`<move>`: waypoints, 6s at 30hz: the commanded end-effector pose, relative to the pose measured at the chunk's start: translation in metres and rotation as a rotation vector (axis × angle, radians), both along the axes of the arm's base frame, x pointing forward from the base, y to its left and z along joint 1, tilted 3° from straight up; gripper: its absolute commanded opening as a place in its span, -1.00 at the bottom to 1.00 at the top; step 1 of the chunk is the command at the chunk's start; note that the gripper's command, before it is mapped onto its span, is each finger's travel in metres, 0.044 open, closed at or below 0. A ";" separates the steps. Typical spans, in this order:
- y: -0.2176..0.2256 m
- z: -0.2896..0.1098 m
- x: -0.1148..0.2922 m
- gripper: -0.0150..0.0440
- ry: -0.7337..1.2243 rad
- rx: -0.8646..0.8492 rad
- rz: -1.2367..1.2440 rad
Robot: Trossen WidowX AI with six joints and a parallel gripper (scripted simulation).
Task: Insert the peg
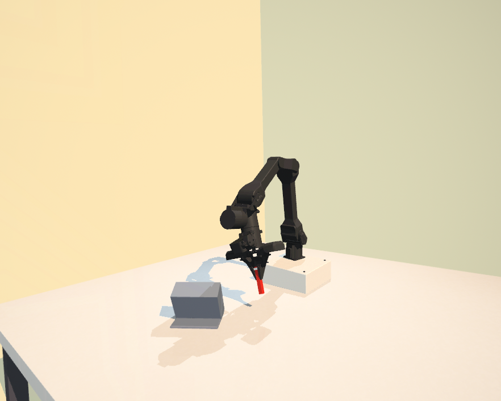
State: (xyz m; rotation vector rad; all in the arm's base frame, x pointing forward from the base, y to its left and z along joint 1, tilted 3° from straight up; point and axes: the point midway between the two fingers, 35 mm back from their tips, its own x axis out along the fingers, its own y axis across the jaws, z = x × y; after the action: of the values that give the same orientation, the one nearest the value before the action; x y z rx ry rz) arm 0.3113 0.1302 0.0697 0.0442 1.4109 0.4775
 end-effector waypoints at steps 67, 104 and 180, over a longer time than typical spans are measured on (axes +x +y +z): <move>-0.071 -0.015 0.043 -0.49 -0.319 0.259 0.127; -0.118 -0.015 0.053 -0.49 -0.565 0.316 0.189; -0.164 -0.023 0.071 -0.49 -0.955 0.274 0.278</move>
State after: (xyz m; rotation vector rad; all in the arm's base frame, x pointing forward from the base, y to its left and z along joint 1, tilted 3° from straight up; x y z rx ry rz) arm 0.3795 -0.0364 0.0484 -0.1439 0.4101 0.7875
